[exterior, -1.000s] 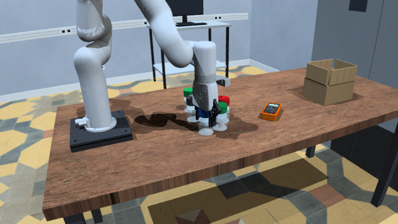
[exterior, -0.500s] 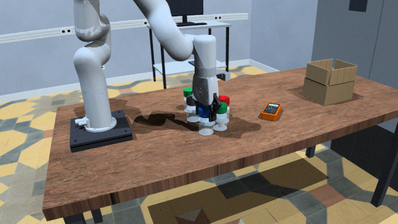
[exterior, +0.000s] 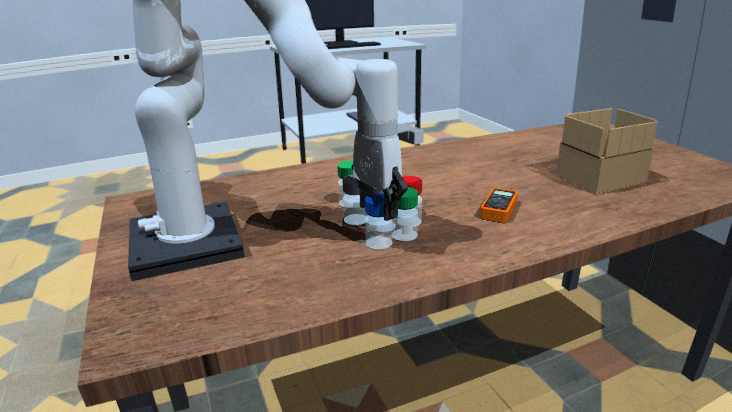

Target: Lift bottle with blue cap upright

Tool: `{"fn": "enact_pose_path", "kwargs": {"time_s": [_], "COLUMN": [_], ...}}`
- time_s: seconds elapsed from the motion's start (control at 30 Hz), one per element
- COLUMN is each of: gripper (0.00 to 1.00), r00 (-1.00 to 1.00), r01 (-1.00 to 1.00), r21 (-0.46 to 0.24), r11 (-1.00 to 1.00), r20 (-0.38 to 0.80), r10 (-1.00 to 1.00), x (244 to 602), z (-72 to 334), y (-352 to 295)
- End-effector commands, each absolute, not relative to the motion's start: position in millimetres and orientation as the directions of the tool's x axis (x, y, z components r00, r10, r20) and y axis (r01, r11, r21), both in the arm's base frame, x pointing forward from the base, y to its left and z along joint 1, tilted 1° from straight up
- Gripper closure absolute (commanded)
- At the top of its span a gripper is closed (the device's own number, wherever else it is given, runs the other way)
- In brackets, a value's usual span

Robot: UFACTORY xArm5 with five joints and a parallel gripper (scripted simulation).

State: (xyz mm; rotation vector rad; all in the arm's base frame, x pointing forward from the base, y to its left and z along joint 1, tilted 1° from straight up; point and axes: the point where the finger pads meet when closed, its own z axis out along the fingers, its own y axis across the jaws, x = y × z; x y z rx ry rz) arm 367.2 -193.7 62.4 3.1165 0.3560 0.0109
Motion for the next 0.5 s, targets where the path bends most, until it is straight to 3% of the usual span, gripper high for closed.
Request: {"fn": "enact_pose_path", "kwargs": {"time_s": [0.0,0.2,0.23,0.47], "gripper": [0.21,0.21,1.00,1.00], "r00": [0.974,0.974,0.974,0.974], "r01": [0.225,0.225,0.225,0.225], "r21": [0.019,0.019,0.008,0.008], "r11": [-0.974,-0.974,-0.974,-0.974], "r20": [-0.002,-0.002,0.009,0.009], "r10": [0.225,0.225,0.226,0.226], "x": [368.2,368.2,368.3,368.3], "z": [66.0,66.0,65.9,65.9], "y": [-194.2,-194.2,-194.2,-194.2]}}
